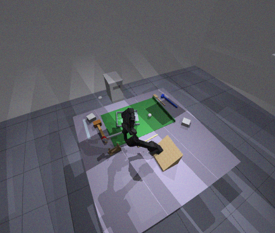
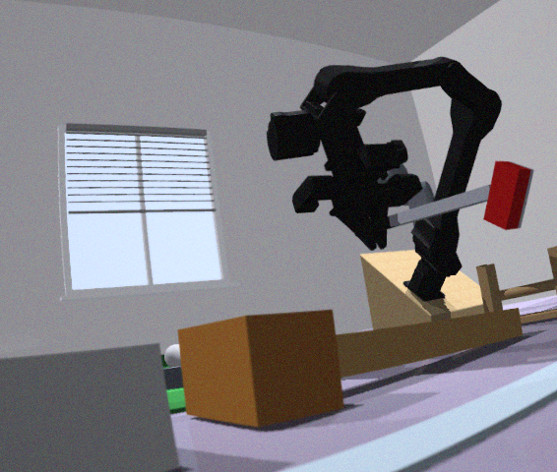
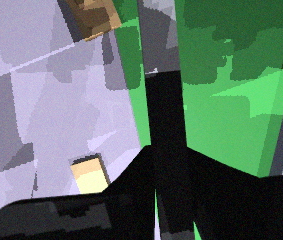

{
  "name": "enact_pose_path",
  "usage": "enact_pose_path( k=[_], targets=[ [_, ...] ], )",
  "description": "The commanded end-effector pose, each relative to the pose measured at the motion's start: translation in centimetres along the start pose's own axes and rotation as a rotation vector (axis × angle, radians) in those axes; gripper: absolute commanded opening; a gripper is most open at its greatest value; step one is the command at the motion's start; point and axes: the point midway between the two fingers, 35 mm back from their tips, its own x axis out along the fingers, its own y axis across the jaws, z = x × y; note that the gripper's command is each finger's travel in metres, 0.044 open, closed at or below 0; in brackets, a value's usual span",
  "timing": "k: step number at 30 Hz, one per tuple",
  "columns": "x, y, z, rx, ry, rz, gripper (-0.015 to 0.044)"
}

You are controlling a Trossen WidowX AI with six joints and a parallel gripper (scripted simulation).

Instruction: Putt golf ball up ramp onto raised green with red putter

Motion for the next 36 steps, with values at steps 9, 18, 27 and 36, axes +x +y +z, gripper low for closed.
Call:
enact_pose_path(
  k=[9,18,27,36],
  targets=[
    [-2.8,-3.3,-8.6,0.526,0.078,-0.074,0.0],
    [-4.8,-3.8,-15.9,0.94,0.11,-0.124,0.0],
    [-6.5,-2.5,-23.2,1.351,0.122,-0.164,0.0],
    [-7.4,0.2,-30.1,1.751,0.117,-0.19,0.0]
  ],
)
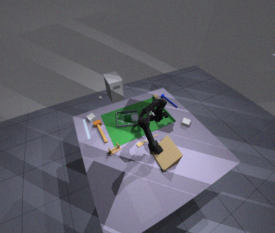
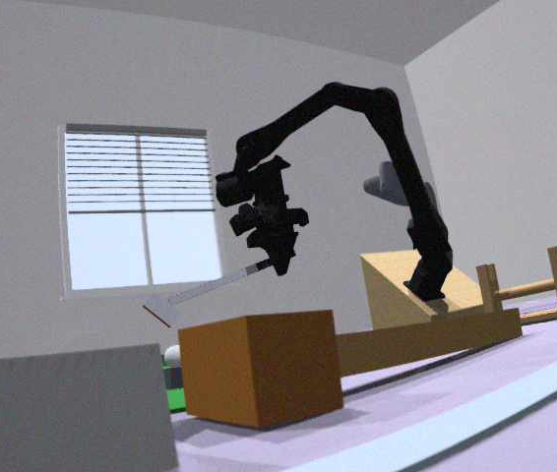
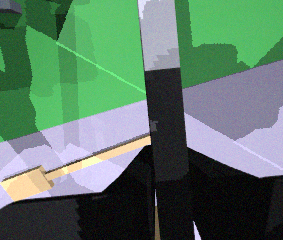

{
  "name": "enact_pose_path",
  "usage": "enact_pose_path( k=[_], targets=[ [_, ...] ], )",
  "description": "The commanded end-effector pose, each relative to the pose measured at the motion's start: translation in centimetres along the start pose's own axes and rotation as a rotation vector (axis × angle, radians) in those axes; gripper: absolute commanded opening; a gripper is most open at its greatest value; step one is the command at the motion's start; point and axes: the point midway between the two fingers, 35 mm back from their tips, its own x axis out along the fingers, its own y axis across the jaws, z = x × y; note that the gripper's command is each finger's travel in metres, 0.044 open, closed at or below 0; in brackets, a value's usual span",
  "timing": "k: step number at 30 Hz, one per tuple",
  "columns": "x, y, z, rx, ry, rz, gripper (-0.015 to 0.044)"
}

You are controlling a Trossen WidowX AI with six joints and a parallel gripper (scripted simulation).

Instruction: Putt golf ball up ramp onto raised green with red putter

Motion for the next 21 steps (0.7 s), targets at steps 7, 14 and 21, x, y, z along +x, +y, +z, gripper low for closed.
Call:
enact_pose_path(
  k=[7,14,21],
  targets=[
    [0.2,-2.6,-0.9,0.142,0.0,-0.007,0.0],
    [2.6,-2.6,-0.8,0.142,0.0,-0.007,0.0],
    [4.1,-2.6,-0.9,0.141,0.0,-0.006,0.0]
  ],
)
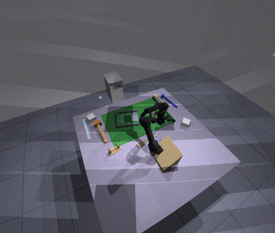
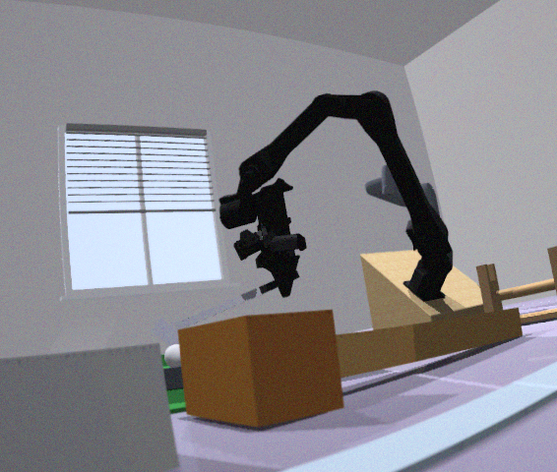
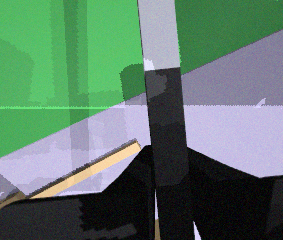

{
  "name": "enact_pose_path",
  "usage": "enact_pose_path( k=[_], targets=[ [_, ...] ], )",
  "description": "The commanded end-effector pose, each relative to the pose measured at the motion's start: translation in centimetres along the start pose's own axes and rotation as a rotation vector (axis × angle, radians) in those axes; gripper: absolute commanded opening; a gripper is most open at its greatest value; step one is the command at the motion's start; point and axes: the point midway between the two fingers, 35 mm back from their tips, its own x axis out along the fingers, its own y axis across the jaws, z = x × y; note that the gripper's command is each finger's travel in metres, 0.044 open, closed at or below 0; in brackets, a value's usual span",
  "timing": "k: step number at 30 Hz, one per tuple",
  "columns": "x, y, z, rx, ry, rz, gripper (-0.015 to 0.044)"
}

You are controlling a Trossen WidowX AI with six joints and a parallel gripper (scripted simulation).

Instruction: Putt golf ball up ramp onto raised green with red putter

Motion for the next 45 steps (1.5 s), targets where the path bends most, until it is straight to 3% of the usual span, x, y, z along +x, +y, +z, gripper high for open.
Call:
enact_pose_path(
  k=[1,20,45],
  targets=[
    [0.3,0.0,0.1,0.004,-0.012,0.004,0.0],
    [3.2,0.0,0.2,0.004,-0.012,0.005,0.0],
    [3.3,-2.7,0.0,0.011,-0.009,0.009,0.0]
  ],
)
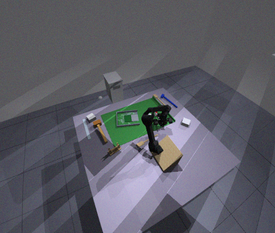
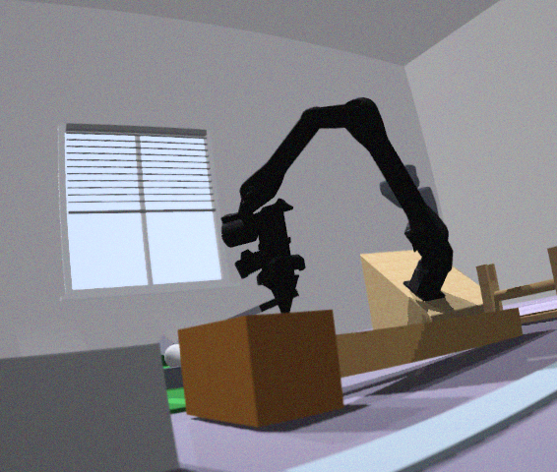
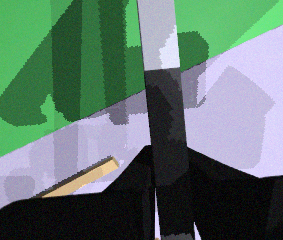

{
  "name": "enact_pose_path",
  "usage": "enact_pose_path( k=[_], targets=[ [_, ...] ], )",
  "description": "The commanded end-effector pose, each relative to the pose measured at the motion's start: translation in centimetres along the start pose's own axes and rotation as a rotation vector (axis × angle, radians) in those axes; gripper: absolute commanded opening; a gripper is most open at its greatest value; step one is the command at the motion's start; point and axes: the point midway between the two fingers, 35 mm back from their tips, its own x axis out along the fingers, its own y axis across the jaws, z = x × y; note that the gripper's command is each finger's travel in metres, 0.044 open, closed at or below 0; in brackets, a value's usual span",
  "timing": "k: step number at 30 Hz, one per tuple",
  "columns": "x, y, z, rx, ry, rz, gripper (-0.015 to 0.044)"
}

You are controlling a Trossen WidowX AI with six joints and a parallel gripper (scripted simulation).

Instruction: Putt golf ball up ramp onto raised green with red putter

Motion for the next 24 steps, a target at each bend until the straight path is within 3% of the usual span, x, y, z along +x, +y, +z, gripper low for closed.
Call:
enact_pose_path(
  k=[1,12,24],
  targets=[
    [0.0,0.2,0.0,0.001,-0.001,0.0,0.0],
    [-0.1,13.4,0.1,-0.006,-0.003,0.002,0.0],
    [-3.2,13.5,0.3,-0.006,-0.003,0.0,0.0]
  ],
)
